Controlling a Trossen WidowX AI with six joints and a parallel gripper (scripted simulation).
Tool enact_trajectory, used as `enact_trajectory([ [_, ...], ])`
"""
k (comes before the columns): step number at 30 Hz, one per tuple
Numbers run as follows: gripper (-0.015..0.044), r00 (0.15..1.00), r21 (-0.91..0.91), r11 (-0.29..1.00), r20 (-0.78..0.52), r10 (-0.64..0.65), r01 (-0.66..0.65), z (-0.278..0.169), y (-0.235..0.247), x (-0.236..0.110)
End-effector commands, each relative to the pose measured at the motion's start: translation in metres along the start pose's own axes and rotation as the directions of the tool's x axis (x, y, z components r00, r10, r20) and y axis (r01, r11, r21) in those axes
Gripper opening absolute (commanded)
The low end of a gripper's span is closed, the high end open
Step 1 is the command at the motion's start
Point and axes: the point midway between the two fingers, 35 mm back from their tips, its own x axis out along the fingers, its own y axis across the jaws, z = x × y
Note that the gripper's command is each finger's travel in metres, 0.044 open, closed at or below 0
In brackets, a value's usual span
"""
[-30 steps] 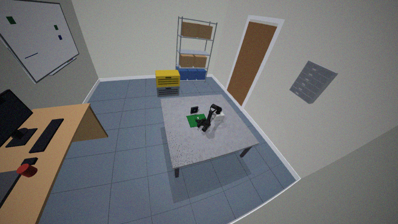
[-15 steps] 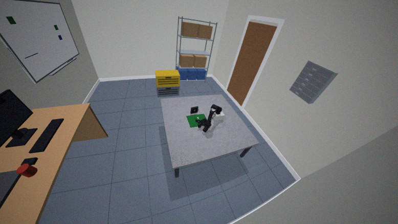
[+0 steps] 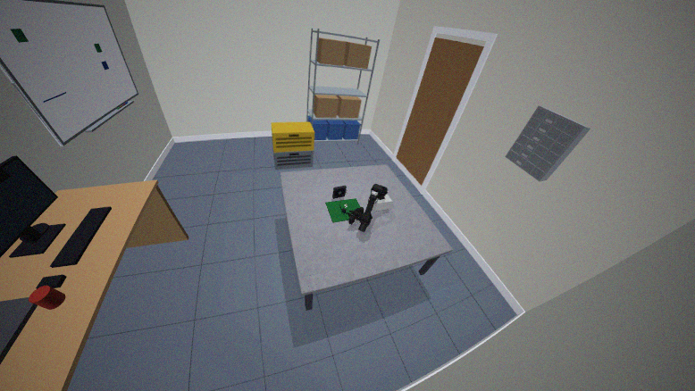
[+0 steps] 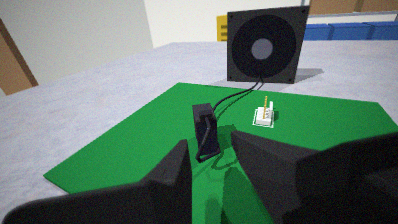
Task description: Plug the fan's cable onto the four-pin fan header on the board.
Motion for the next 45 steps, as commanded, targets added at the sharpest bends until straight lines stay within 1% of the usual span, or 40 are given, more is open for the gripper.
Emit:
enact_trajectory([
  [1, 0.014, 1.0, 0.006, 1.0, -0.003, -0.003, 0.003, 0.003, 0.001, -0.009],
  [20, 0.014, 0.999, 0.011, 1.0, 0.035, -0.019, 0.018, 0.03, -0.003, -0.055],
  [23, 0.0219, 0.999, 0.005, 0.999, 0.014, -0.05, 0.05, 0.032, -0.005, -0.053],
  [31, 0.0429, 0.972, -0.039, 0.979, -0.12, -0.201, 0.198, 0.039, -0.019, -0.04],
  [32, 0.044, 0.966, -0.046, 0.976, -0.139, -0.217, 0.213, 0.04, -0.02, -0.039],
  [39, 0.044, 0.91, -0.097, 0.95, -0.275, -0.311, 0.296, 0.043, -0.029, -0.032],
  [45, 0.044, 0.843, -0.143, 0.932, -0.398, -0.362, 0.332, 0.045, -0.033, -0.029],
])
